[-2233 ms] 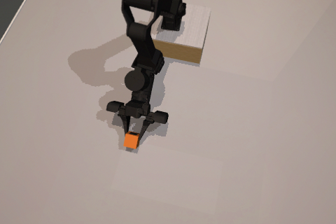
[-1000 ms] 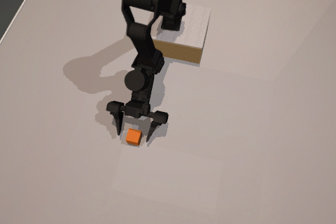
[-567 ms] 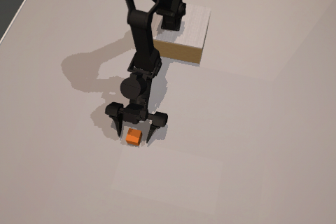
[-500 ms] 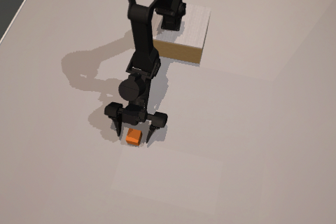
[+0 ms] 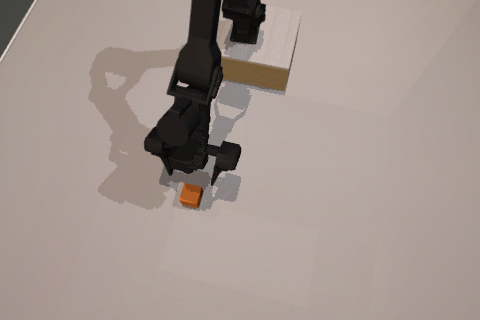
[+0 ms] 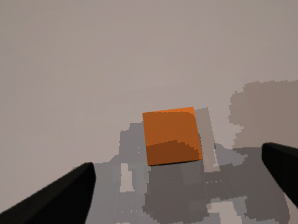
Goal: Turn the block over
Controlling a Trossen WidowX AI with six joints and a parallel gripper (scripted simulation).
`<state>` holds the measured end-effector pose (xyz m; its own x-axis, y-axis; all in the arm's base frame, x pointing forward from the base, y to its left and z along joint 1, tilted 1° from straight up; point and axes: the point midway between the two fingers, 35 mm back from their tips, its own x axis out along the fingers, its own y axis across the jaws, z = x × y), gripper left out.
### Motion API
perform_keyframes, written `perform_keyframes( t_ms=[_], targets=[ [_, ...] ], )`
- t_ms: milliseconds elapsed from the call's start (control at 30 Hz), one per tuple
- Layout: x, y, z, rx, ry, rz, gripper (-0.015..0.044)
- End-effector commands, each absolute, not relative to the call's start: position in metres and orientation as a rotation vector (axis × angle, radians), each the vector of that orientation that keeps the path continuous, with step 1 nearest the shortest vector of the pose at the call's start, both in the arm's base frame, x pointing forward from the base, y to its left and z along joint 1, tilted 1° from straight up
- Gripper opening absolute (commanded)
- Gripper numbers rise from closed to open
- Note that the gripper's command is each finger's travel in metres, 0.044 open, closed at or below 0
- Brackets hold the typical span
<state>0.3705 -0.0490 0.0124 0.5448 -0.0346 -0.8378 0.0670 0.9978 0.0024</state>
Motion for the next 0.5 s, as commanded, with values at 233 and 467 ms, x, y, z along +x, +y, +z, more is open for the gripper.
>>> perform_keyframes(
  t_ms=[233,467],
  targets=[
    [0.386,-0.052,0.029,0.033,1.152,-0.060,0.0440],
    [0.403,-0.053,0.037,0.041,1.372,-0.058,0.0440]
  ],
)
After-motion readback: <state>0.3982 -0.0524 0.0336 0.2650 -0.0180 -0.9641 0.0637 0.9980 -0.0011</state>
